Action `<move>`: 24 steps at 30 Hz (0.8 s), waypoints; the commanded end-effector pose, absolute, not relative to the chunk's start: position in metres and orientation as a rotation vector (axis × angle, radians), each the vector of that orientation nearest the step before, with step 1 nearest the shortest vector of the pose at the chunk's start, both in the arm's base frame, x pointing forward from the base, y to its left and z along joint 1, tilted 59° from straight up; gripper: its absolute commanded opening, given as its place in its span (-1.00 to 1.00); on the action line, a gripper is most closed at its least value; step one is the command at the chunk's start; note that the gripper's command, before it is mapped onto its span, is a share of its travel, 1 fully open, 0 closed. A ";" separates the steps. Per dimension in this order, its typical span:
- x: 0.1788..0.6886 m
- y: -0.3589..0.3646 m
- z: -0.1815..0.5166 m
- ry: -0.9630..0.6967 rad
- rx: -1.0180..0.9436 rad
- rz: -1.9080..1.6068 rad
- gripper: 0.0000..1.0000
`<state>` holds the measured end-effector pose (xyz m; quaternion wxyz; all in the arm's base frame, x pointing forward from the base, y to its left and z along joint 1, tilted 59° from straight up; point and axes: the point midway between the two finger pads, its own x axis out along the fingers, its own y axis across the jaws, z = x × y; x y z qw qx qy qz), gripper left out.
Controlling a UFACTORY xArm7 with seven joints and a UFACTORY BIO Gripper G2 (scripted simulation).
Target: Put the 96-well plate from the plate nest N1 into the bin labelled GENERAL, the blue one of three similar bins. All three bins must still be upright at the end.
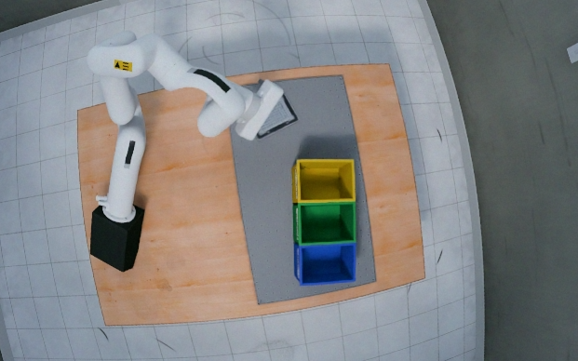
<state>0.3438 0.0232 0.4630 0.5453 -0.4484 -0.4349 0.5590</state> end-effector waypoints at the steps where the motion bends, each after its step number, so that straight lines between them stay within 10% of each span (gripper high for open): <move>1: 0.360 0.010 0.465 -0.985 -1.048 1.244 -0.25; 24: 0.402 -0.043 0.459 -0.845 -0.958 1.053 -0.25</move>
